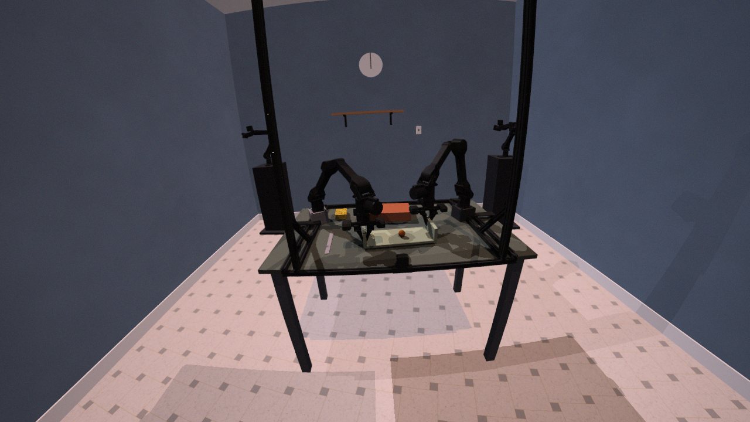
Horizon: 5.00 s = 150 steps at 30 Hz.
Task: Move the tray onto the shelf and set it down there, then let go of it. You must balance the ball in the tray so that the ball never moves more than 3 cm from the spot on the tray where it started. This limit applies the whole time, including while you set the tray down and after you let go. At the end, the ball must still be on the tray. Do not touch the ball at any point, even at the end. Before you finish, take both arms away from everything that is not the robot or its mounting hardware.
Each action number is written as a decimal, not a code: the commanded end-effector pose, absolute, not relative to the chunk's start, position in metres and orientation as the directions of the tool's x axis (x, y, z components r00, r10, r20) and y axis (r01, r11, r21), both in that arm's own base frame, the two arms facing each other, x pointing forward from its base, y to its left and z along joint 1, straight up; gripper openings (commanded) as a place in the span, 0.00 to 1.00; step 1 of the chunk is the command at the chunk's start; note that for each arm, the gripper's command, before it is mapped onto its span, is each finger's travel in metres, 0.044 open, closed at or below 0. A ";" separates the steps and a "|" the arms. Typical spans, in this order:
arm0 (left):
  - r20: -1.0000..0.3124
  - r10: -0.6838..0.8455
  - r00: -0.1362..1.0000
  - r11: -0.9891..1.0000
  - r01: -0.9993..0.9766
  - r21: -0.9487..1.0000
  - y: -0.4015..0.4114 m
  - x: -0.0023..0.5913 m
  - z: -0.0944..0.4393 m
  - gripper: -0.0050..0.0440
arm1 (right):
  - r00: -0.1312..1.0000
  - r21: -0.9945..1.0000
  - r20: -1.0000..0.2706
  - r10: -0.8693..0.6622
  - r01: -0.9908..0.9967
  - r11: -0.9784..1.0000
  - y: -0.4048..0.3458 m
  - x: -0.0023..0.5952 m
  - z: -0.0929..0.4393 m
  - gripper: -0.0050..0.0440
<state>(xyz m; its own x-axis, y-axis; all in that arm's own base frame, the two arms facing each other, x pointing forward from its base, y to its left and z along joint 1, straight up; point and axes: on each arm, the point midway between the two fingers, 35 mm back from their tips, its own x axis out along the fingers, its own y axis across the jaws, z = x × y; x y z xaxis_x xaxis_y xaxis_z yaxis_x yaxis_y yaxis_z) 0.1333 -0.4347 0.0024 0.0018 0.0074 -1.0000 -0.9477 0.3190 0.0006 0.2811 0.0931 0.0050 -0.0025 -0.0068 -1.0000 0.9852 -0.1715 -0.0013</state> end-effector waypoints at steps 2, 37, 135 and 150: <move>-1.000 -0.006 -0.004 0.319 -0.948 0.001 -0.437 0.132 0.010 0.14 | 0.003 0.001 -1.000 0.007 0.985 -0.170 0.095 0.282 0.010 0.14; -1.000 -0.011 -0.006 0.319 -0.948 0.002 -0.436 0.133 0.023 0.14 | 0.004 0.002 -1.000 0.012 0.985 -0.170 0.094 0.282 0.021 0.14; -1.000 -0.011 -0.005 0.319 -0.948 0.002 -0.436 0.133 0.058 0.14 | 0.004 0.002 -1.000 0.012 0.985 -0.170 0.094 0.282 0.056 0.14; -1.000 -0.011 -0.005 0.319 -0.948 0.002 -0.436 0.133 0.062 0.14 | 0.004 0.002 -1.000 0.012 0.985 -0.170 0.094 0.282 0.063 0.14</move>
<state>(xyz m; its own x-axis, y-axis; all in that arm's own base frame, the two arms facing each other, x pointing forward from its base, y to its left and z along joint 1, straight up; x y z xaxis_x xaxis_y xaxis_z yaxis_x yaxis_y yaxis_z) 0.1335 -0.4344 0.0543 -0.0009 0.0032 -1.0000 -0.9477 0.3193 0.0018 0.2809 0.0928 0.0559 -0.0022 0.0012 -1.0000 0.9852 -0.1711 -0.0023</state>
